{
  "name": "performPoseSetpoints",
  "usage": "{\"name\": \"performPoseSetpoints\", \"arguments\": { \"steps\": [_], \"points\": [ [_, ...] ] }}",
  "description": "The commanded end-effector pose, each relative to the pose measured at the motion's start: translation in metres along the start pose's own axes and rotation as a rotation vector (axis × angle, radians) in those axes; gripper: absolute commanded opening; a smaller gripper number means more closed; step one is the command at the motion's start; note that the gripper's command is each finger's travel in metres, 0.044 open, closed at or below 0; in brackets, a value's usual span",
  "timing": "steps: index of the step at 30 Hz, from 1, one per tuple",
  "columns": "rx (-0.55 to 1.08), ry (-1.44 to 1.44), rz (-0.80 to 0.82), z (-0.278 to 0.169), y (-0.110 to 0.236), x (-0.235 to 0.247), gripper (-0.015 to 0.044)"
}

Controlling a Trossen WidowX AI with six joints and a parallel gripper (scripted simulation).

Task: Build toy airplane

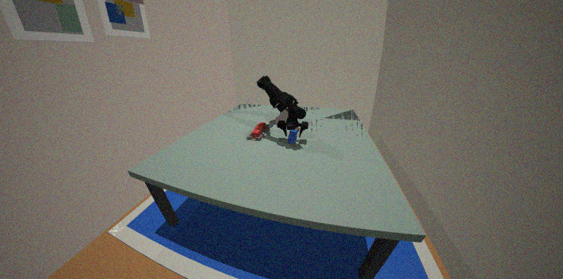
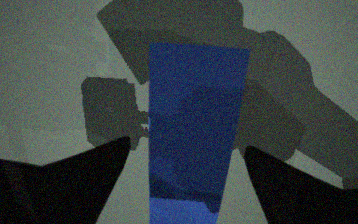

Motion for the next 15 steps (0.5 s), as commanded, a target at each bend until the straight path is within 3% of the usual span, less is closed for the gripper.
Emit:
{"name": "performPoseSetpoints", "arguments": {
  "steps": [1,6,13,15],
  "points": [
    [-0.001,0.005,-0.004,-0.0005,-0.0021,0.0004,0.0335],
    [-0.001,0.005,-0.004,-0.0005,-0.0021,0.0004,0.0204],
    [-0.001,0.005,-0.004,-0.0005,-0.0021,0.0004,0.0157],
    [-0.002,0.004,-0.003,-0.0004,-0.0016,0.0005,0.0105]
  ]
}}
Point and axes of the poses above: the point midway between the two fingers, 35 mm back from their tips, its own y axis back along the fingers, its own x axis across the jaws, z = x × y, the point moved 10 cm from there along y, back along the fingers, and after that the axes turned 7 degrees about -y, right-handed, at the moved point
